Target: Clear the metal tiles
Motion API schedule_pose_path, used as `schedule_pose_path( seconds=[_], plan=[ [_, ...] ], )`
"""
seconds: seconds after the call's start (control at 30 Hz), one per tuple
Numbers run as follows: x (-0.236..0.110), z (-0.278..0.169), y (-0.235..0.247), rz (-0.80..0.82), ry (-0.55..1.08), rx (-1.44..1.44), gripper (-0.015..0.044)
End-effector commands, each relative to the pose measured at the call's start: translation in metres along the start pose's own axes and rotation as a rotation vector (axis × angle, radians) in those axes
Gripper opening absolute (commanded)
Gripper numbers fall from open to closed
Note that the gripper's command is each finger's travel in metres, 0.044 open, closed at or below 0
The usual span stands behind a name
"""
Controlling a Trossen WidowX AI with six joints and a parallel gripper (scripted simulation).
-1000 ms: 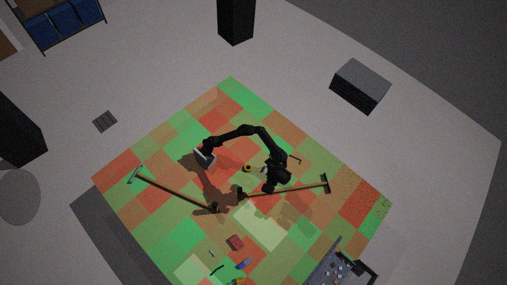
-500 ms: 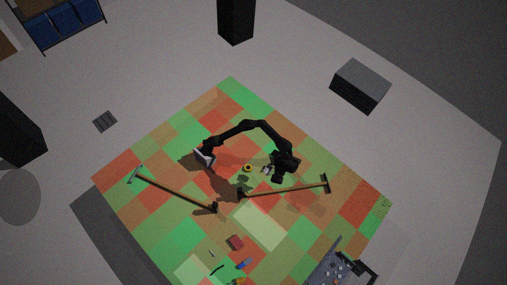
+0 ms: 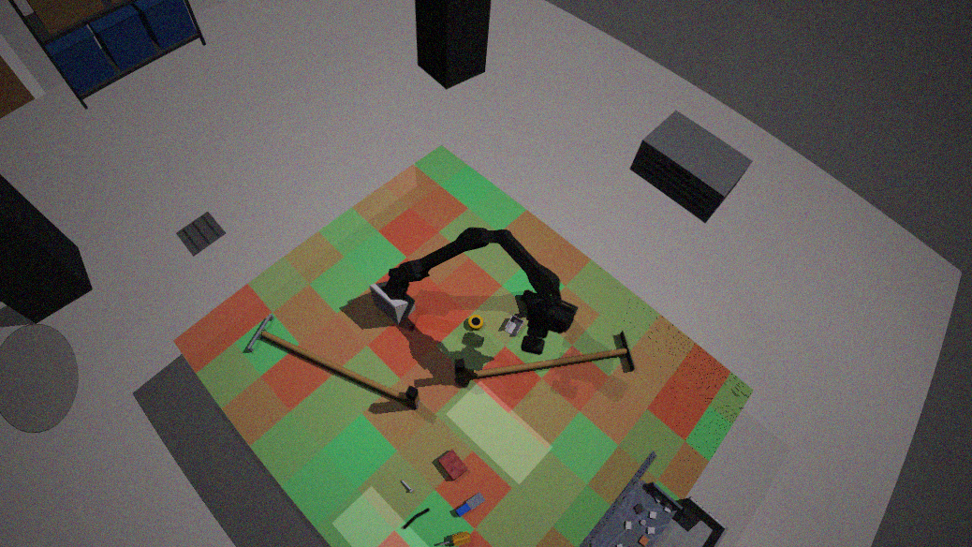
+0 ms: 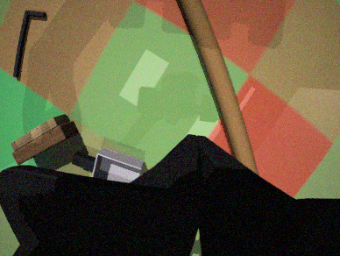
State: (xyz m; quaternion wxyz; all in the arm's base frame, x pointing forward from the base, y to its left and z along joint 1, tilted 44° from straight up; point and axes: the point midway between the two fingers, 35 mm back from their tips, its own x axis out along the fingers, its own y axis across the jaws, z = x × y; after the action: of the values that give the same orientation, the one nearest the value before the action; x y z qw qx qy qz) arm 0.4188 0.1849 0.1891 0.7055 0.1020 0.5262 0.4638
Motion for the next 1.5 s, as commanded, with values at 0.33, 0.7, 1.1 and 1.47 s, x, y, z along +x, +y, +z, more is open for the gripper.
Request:
schedule_pose_path(
  seconds=[0.33, 0.7, 1.1, 1.47],
  plan=[
    [0.034, -0.004, -0.002, -0.004, 0.006, 0.005, 0.0000],
    [0.060, -0.009, -0.002, -0.004, 0.006, 0.005, 0.0000],
    [0.087, -0.016, -0.001, -0.002, 0.004, 0.005, 0.0000],
    [0.111, -0.024, 0.001, 0.002, 0.001, 0.006, 0.0000]
  ],
)
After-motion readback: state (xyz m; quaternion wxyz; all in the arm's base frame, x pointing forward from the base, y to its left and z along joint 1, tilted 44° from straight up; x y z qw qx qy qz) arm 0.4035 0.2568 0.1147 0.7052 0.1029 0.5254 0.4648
